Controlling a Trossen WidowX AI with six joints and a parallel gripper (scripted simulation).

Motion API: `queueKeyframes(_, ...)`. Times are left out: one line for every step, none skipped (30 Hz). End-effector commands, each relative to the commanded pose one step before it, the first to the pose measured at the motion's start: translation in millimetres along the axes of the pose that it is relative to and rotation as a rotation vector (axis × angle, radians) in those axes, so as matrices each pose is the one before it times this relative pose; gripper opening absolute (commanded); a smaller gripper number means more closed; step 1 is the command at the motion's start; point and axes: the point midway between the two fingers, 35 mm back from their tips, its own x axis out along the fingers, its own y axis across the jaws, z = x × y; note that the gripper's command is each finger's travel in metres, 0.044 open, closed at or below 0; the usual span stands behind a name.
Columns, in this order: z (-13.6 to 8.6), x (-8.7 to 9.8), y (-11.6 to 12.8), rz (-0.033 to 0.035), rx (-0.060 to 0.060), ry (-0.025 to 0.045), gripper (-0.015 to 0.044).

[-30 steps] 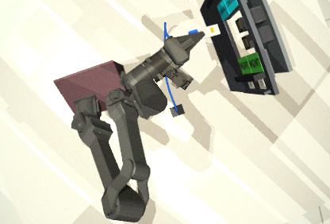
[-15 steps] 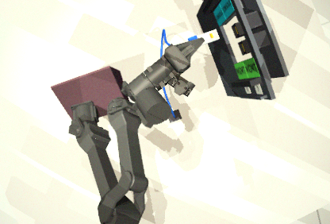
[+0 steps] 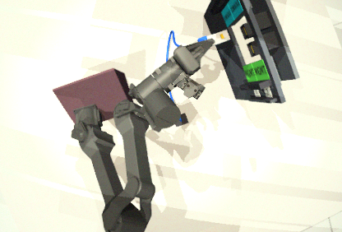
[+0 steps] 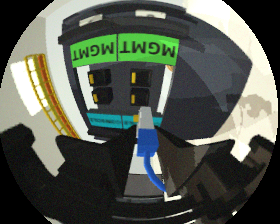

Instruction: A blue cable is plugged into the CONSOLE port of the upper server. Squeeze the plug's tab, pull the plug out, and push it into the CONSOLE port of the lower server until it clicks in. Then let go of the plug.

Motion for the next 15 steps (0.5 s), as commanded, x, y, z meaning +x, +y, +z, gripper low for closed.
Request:
queueKeyframes(2.40, 2.35, 3.72, 0.01155, -0.0030, -0.00067, 0.0000)
queueKeyframes(0.32, 0.51, 0.03, 0.00009, 0.0000, -0.00003, 0.0000)
queueKeyframes(0.26, 0.42, 0.03, 0.00008, 0.0000, -0.00003, 0.0000)
queueKeyframes(0.19, 0.44, 0.01, 0.00002, 0.0000, 0.00001, 0.0000)
queueKeyframes(0.18, 0.41, 0.01, 0.00002, 0.0000, 0.00001, 0.0000)
queueKeyframes(0.16, 0.43, 0.00, 0.00003, 0.0000, 0.00001, 0.0000)
queueKeyframes(0.15, 0.41, 0.00, 0.00003, 0.0000, 0.00001, 0.0000)
queueKeyframes(0.15, 0.42, 0.00, 0.00008, 0.0000, -0.00004, 0.0000)
queueKeyframes(0.14, 0.40, 0.00, 0.00008, 0.0000, -0.00004, 0.0000)
queueKeyframes(0.15, 0.43, 0.00, 0.00001, 0.0000, 0.00002, 0.0000)
queueKeyframes(0.15, 0.42, 0.00, 0.00001, 0.0000, 0.00002, 0.0000)
queueKeyframes(0.15, 0.44, 0.00, 0.00007, 0.0000, -0.00003, 0.0000)
queueKeyframes(0.14, 0.40, 0.00, 0.00006, 0.0000, -0.00003, 0.0000)
queueKeyframes(0.13, 0.01, 0.03, 0.00001, 0.0000, 0.00000, 0.0000)
queueKeyframes(0.31, 0.03, 0.08, 0.00002, 0.0000, -0.00001, 0.0000)
